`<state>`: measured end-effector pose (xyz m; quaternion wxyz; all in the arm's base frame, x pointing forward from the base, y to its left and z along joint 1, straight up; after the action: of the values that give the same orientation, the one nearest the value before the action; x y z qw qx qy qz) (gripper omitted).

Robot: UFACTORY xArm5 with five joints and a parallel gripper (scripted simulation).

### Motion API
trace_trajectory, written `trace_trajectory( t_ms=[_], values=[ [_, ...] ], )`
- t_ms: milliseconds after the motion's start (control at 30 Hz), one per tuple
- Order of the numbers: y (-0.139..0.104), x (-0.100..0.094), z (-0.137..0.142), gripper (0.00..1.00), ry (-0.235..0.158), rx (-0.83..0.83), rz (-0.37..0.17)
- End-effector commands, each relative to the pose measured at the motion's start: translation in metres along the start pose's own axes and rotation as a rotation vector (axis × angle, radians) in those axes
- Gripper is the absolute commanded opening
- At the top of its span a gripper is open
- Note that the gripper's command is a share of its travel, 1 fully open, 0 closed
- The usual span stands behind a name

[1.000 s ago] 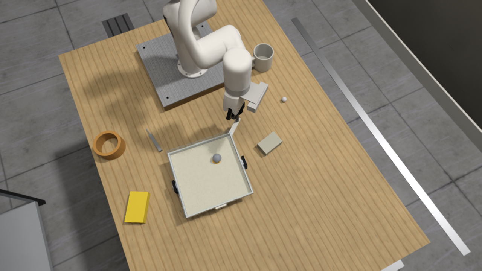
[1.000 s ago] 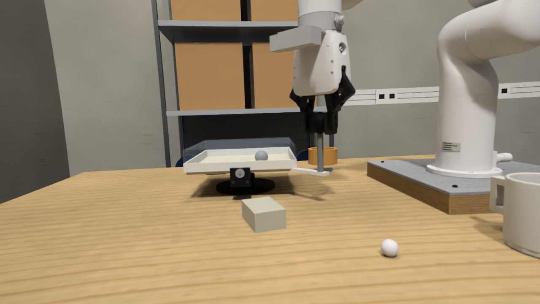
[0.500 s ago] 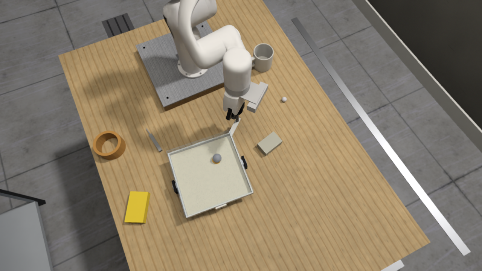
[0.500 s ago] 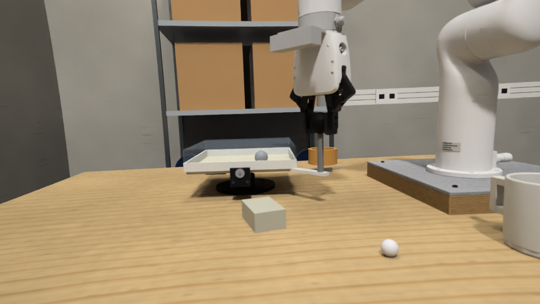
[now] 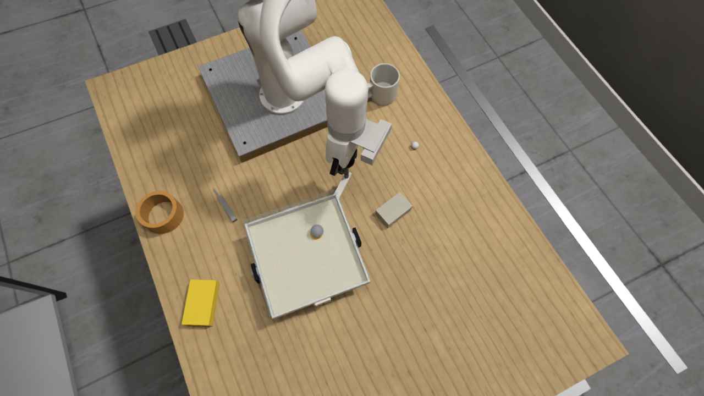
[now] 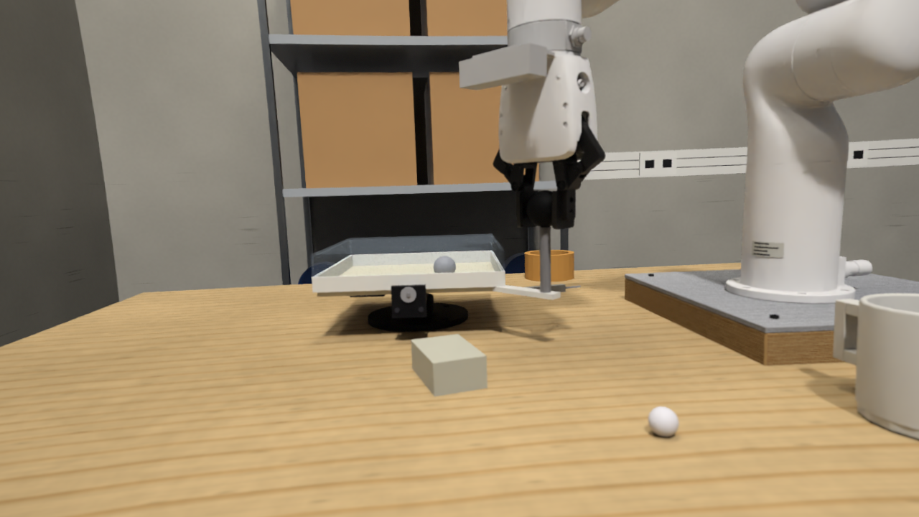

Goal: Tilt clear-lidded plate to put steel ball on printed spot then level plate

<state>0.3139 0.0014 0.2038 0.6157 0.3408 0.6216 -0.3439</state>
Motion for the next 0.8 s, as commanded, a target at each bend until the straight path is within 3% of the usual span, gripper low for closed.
trace_trajectory(
  t_ms=[0, 767],
  values=[
    [0.0007, -0.0013, 0.0007, 0.00, -0.002, 0.001, 0.003],
    [0.0014, -0.0004, 0.0003, 0.00, -0.002, 0.000, 0.003]
  ],
)
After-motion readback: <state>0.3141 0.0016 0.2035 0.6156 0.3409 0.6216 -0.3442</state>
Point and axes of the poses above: the point where the finger pads meet when closed, its own x axis out along the fingers, its own z axis across the jaws, y = z × x, the point moved 9 cm from there along -x, back along the fingers, and after that the axes turned 2 degrees about -x, right-handed, at the moved point
